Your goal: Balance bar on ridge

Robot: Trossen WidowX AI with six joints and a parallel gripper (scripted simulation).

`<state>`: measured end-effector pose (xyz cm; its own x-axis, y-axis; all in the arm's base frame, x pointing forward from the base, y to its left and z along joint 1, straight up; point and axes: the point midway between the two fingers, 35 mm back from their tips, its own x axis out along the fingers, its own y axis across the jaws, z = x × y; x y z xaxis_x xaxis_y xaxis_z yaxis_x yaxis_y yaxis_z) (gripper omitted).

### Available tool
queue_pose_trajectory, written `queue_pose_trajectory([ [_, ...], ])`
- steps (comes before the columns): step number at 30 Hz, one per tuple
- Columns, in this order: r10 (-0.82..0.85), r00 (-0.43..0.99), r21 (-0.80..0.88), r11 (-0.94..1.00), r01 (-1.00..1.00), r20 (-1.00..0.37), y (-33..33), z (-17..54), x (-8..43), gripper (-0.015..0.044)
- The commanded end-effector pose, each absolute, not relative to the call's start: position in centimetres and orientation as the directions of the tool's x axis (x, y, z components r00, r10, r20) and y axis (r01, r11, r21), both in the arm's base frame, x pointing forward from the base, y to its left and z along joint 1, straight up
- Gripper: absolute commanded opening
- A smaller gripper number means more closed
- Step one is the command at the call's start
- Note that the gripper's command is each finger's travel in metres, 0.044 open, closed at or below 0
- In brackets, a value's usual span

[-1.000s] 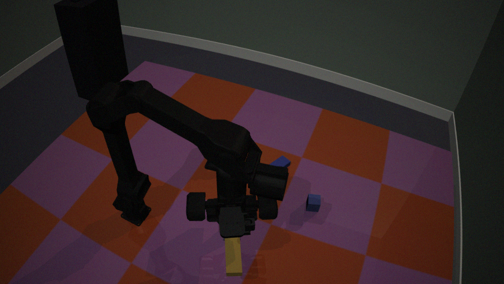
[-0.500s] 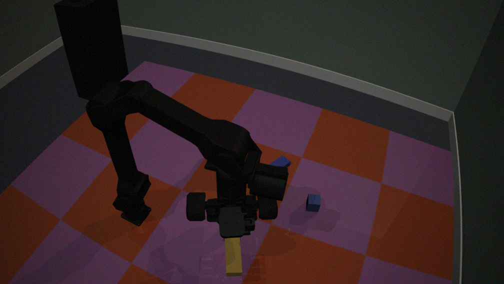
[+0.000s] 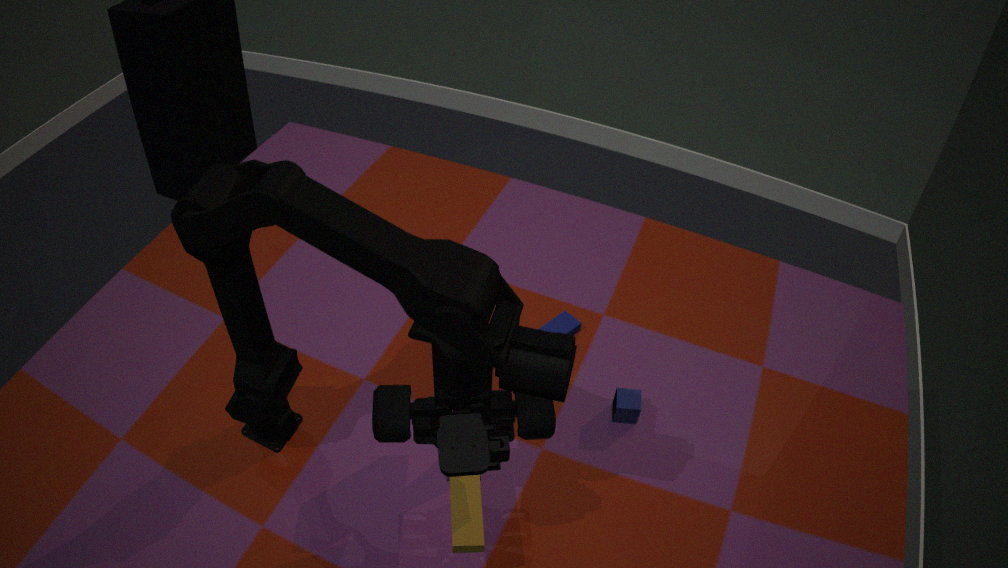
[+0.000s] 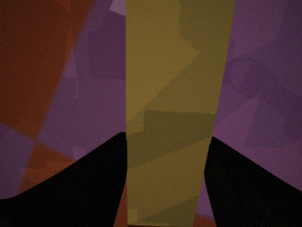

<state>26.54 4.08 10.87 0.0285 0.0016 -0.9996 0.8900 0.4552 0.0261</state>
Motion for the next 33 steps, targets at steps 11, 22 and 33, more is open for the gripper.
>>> queue_pose_trajectory([
  [11,0.005,0.029,0.028,0.452,0.892,-1.0,4.12,10.67,26.54,0.0],
  [22,0.005,0.029,0.028,0.452,0.892,-1.0,4.11,10.59,26.54,0.0],
  [33,0.004,0.029,0.028,0.452,0.892,-1.0,4.1,10.5,26.53,0.0],
])
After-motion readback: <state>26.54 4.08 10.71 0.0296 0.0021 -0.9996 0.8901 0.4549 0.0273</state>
